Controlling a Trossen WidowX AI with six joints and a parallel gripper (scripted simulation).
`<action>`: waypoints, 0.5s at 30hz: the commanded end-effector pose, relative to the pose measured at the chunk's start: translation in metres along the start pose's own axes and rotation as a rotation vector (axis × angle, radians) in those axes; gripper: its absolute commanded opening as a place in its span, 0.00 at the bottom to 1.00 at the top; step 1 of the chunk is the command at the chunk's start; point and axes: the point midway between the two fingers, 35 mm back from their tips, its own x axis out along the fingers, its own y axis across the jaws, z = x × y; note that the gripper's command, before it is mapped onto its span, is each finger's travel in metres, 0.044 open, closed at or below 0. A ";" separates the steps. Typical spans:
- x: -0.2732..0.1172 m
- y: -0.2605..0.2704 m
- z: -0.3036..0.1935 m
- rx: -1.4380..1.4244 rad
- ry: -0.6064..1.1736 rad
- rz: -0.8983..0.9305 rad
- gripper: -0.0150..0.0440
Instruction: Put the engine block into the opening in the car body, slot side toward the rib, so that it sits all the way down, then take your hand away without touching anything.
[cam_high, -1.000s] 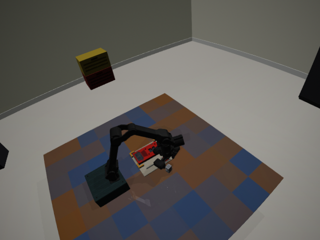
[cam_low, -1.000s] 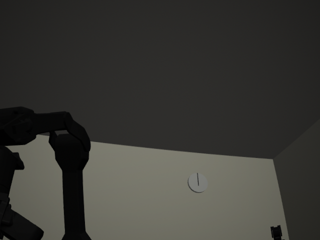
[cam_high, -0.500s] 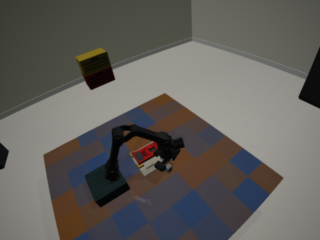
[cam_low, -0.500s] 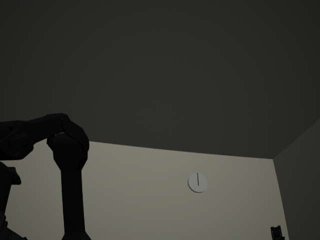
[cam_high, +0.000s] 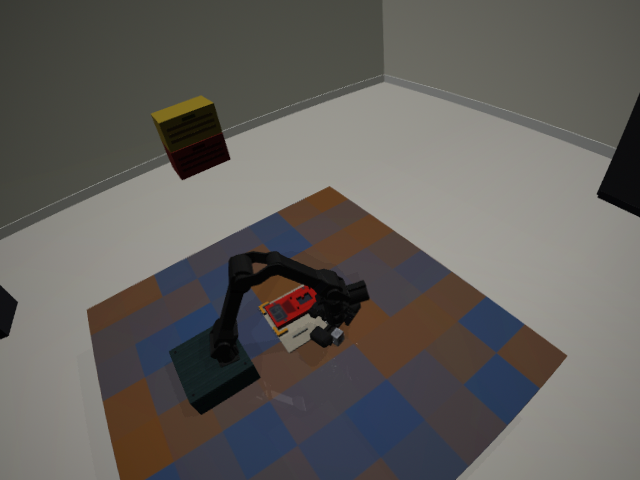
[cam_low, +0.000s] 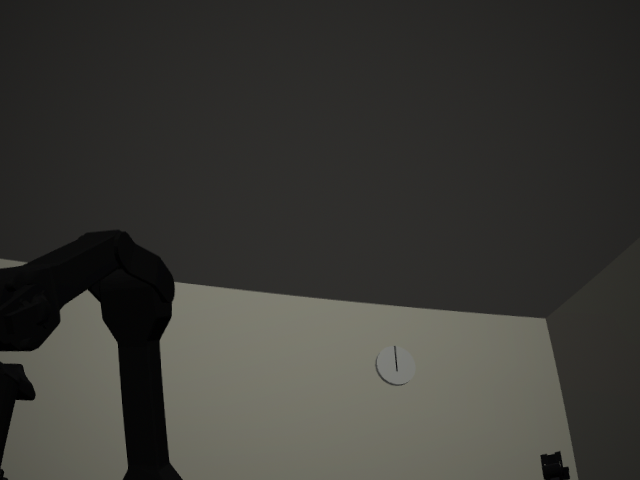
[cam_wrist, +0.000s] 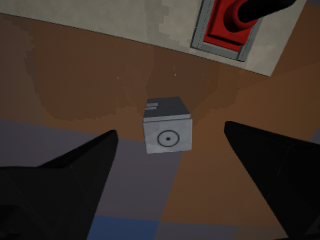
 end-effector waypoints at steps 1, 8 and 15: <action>0.009 0.002 0.002 -0.004 -0.010 0.007 1.00; 0.020 0.003 0.003 -0.004 -0.011 0.007 1.00; 0.025 0.003 0.003 -0.004 -0.011 0.007 0.91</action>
